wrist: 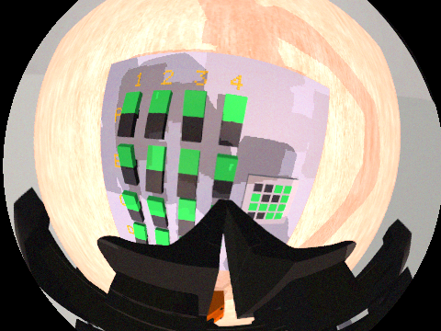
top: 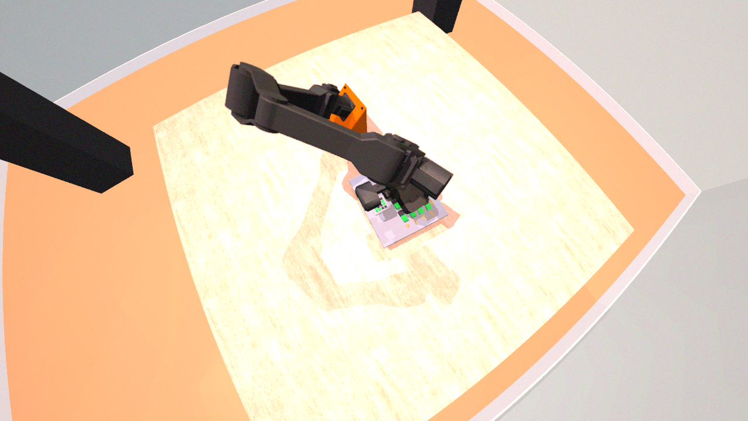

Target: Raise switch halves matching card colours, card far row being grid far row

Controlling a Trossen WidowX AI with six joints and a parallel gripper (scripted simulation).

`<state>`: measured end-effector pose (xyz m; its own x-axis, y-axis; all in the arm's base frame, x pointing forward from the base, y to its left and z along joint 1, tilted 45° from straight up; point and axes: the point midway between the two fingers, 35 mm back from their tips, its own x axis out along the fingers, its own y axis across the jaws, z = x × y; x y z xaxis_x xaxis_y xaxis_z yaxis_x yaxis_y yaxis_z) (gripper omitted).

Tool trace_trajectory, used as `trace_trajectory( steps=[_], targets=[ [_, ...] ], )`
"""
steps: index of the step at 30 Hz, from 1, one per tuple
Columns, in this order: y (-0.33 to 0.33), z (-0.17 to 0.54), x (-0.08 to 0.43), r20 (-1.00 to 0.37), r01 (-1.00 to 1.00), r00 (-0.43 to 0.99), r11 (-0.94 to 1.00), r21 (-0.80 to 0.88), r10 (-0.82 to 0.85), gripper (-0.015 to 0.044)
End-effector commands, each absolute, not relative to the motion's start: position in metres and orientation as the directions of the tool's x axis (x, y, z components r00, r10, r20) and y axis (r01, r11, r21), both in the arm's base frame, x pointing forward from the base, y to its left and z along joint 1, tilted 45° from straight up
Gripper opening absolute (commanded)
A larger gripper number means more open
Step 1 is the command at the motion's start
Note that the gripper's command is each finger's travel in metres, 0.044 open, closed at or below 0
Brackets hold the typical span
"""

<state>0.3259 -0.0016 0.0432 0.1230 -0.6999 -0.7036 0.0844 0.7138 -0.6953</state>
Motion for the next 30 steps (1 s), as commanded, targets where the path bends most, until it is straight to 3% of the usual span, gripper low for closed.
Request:
trace_trajectory(
  steps=[1, 6, 11, 30],
  targets=[
    [0.029, 0.07, 0.326, -0.71, 0.089, 0.127, 0.721, -0.687, -0.693, 0.0],
    [0.037, 0.077, 0.321, -0.709, 0.088, 0.122, 0.719, -0.689, -0.694, 0.0],
    [0.054, 0.055, 0.286, -0.71, 0.086, 0.121, 0.72, -0.689, -0.694, 0.0],
    [0.021, 0.021, 0.291, -0.705, 0.087, 0.147, 0.719, -0.69, -0.694, 0.0]
  ],
)
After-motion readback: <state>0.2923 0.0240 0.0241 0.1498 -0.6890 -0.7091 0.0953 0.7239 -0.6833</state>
